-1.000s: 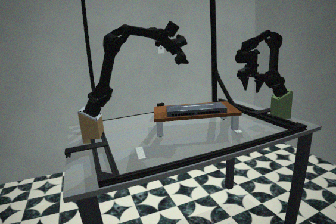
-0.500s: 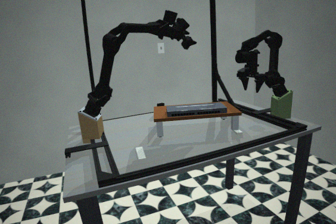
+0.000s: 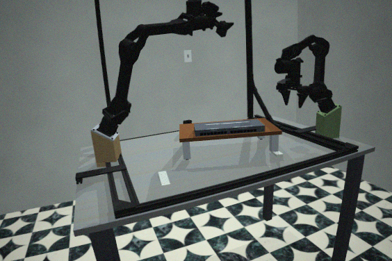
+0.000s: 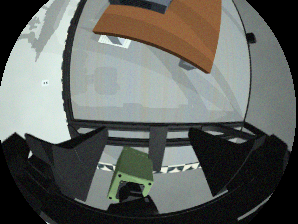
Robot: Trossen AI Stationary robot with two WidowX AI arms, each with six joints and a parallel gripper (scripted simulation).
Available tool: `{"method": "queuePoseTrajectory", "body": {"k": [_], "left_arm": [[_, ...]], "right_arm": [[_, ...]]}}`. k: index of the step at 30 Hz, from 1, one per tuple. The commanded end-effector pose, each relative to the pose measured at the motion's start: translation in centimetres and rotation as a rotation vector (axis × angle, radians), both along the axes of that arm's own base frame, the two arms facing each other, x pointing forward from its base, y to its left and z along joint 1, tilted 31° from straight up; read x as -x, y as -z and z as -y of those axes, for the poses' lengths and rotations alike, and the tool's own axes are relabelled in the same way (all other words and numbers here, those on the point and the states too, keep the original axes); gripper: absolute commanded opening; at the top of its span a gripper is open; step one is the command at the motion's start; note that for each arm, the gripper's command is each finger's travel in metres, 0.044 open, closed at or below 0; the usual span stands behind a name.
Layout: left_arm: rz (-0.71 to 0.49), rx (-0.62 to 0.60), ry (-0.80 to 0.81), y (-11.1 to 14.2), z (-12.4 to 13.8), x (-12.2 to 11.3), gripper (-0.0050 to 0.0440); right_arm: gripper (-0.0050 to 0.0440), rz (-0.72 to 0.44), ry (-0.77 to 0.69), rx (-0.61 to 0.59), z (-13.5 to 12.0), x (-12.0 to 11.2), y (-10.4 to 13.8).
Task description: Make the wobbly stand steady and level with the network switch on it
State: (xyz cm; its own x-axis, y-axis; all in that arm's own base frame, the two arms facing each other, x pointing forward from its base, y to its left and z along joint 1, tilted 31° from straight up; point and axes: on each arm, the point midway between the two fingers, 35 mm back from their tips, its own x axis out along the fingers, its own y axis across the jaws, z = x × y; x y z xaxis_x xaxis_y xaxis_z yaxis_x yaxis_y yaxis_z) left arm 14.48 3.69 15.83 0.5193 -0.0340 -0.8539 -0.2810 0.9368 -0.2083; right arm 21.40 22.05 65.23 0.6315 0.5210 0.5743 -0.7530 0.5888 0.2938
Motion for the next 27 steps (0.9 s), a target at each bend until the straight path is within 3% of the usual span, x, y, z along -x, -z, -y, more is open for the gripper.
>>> {"method": "queuePoseTrajectory", "body": {"k": [1,3,10,20,27], "left_arm": [[0.0,0.0,0.0,0.0,0.0,0.0,0.044],[0.0,0.0,0.0,0.0,0.0,0.0,0.044],[0.0,0.0,0.0,0.0,0.0,0.0,0.044],[0.0,0.0,0.0,0.0,0.0,0.0,0.044],[0.0,0.0,0.0,0.0,0.0,0.0,0.044]], "right_arm": [[0.044,0.158,0.008,-0.112,3.1,3.0,-5.0],[0.044,0.231,0.017,-0.162,4.5,4.5,-6.7],[0.044,0.235,0.017,-0.171,4.8,4.7,-6.5],[0.044,0.587,0.091,-0.421,12.8,12.6,-13.0],[0.044,0.586,0.09,-0.427,13.0,12.7,-12.6]]}}
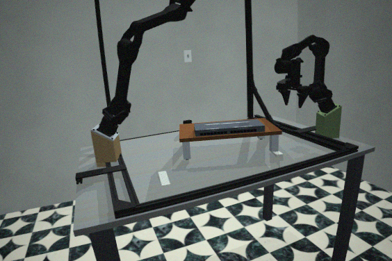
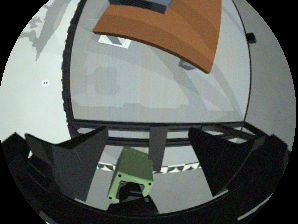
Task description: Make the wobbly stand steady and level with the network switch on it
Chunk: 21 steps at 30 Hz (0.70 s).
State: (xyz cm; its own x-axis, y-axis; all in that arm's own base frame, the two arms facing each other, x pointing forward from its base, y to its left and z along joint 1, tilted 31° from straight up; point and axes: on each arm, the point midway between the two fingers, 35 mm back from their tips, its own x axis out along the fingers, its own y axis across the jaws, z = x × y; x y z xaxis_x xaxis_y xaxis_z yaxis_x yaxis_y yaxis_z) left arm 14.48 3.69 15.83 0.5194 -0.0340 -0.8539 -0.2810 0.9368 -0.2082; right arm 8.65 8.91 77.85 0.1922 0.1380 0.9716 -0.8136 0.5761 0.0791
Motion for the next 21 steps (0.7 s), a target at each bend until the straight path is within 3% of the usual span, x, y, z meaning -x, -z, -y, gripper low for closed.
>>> {"method": "queuePoseTrajectory", "body": {"k": [1,10,16,21], "left_arm": [[0.0,0.0,0.0,0.0,0.0,0.0,0.044],[0.0,0.0,0.0,0.0,0.0,0.0,0.044],[0.0,0.0,0.0,0.0,0.0,0.0,0.044],[0.0,0.0,0.0,0.0,0.0,0.0,0.044]], "right_arm": [[0.044,0.034,0.013,-0.023,0.6,0.7,-0.4],[0.044,0.285,0.101,-0.24,7.4,7.4,-2.5],[0.044,0.285,0.101,-0.24,7.4,7.4,-2.5],[0.044,0.296,0.261,-0.212,7.7,7.1,-2.3]]}}
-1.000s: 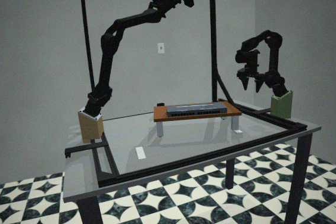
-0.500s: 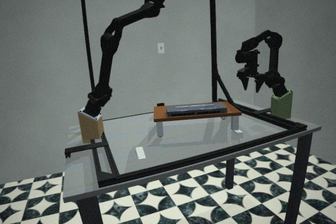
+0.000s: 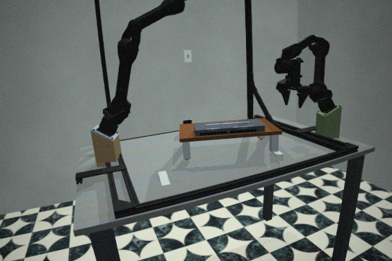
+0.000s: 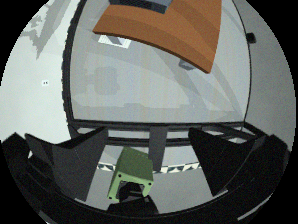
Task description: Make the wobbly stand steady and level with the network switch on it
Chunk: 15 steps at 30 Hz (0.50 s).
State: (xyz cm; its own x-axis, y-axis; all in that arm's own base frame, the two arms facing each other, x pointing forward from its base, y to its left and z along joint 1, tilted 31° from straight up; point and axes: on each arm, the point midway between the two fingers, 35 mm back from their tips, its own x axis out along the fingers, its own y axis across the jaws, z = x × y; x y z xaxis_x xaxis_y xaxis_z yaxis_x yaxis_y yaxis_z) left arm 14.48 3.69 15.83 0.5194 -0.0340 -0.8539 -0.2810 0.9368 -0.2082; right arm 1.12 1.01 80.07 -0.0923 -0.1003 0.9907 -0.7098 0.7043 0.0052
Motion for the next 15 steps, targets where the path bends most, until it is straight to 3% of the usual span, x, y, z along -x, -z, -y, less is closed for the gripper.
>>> {"method": "queuePoseTrajectory", "body": {"k": [1,6,12,15], "left_arm": [[0.0,0.0,0.0,0.0,0.0,0.0,0.044],[0.0,0.0,0.0,0.0,0.0,0.0,0.044],[0.0,0.0,0.0,0.0,0.0,0.0,0.044],[0.0,0.0,0.0,0.0,0.0,0.0,0.044]], "right_arm": [[0.044,-0.002,0.118,0.006,-0.2,-0.5,-0.1],[0.044,0.005,0.292,0.003,0.1,-0.6,-0.3],[0.044,0.005,0.292,0.003,0.1,-0.6,-0.3],[0.044,-0.134,0.272,0.088,-1.5,-3.5,0.4]]}}
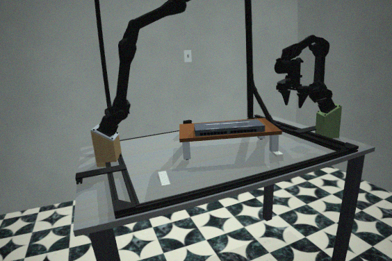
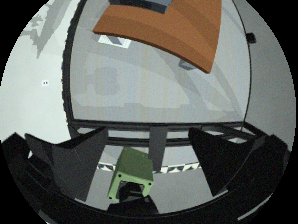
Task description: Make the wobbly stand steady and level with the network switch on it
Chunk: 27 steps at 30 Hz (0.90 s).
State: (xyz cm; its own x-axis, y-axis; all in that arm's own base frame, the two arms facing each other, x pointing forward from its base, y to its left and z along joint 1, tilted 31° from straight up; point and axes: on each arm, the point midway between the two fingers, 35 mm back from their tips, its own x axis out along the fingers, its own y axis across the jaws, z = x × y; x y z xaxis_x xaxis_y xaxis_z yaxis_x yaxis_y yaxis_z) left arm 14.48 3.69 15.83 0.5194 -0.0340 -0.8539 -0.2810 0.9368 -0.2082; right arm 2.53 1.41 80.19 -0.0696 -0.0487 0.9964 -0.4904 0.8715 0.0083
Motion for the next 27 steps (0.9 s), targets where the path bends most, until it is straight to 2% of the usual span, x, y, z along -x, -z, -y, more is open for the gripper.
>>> {"method": "queuePoseTrajectory", "body": {"k": [1,8,14,15,20,25,27], "left_arm": [[0.0,0.0,0.0,0.0,0.0,0.0,0.044],[0.0,0.0,0.0,0.0,0.0,0.0,0.044],[0.0,0.0,0.0,0.0,0.0,0.0,0.044],[0.0,0.0,0.0,0.0,0.0,0.0,0.044],[0.0,0.0,0.0,0.0,0.0,0.0,0.044],[0.0,0.0,0.0,0.0,0.0,0.0,0.044],[0.0,0.0,0.0,0.0,0.0,0.0,0.044]], "right_arm": [[0.044,-0.145,-0.003,0.07,-1.6,-3.1,0.9],[0.044,-0.481,0.005,0.24,-5.3,-10.0,5.3],[0.044,-0.481,0.005,0.24,-5.3,-10.0,5.3],[0.044,-0.505,0.006,0.258,-6.2,-11.4,5.5],[0.044,-0.714,0.016,0.362,-8.0,-15.0,10.0],[0.044,-0.924,0.03,0.465,-9.3,-17.9,15.6],[0.044,-0.924,0.03,0.465,-9.3,-17.9,15.6]]}}
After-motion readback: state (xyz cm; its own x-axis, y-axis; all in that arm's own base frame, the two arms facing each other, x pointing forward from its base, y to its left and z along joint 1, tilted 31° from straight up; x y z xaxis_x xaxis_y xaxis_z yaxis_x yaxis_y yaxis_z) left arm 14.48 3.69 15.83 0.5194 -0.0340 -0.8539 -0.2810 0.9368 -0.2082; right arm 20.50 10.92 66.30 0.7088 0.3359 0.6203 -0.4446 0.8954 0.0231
